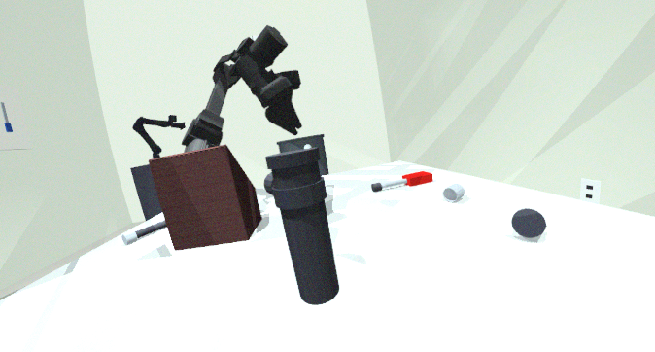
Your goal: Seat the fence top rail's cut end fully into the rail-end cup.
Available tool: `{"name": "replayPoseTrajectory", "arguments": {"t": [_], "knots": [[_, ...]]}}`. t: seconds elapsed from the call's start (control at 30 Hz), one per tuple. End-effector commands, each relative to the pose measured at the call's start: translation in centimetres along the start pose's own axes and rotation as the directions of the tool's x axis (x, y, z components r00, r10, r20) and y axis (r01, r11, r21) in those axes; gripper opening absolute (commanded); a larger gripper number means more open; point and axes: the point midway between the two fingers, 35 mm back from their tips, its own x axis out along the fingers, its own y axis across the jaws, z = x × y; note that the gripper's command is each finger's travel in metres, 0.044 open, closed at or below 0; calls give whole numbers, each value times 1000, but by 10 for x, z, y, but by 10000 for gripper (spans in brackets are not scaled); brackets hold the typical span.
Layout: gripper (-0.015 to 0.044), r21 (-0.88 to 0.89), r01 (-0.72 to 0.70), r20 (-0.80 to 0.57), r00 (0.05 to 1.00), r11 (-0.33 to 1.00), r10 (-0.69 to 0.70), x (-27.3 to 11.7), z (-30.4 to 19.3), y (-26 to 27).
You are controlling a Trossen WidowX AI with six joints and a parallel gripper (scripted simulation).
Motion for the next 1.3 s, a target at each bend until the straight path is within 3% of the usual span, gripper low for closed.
{"name": "replayPoseTrajectory", "arguments": {"t": [0.0, 0.2, 0.37, 0.7, 1.0, 1.27], "knots": [[440, -289, -4, -42, 999, 957, -8, -3, -3, -31], [440, -652, -82, -101, 995, 754, 21, -4, -17, -69], [440, -836, -146, -136, 989, 529, 58, -4, -34, -97], [440, -960, -199, -173, 975, 199, 138, -1, -65, -132], [440, -972, -148, -182, 966, -183, 184, 1, -82, -146], [440, -970, -145, -182, 966, -196, 184, 1, -82, -146]]}}
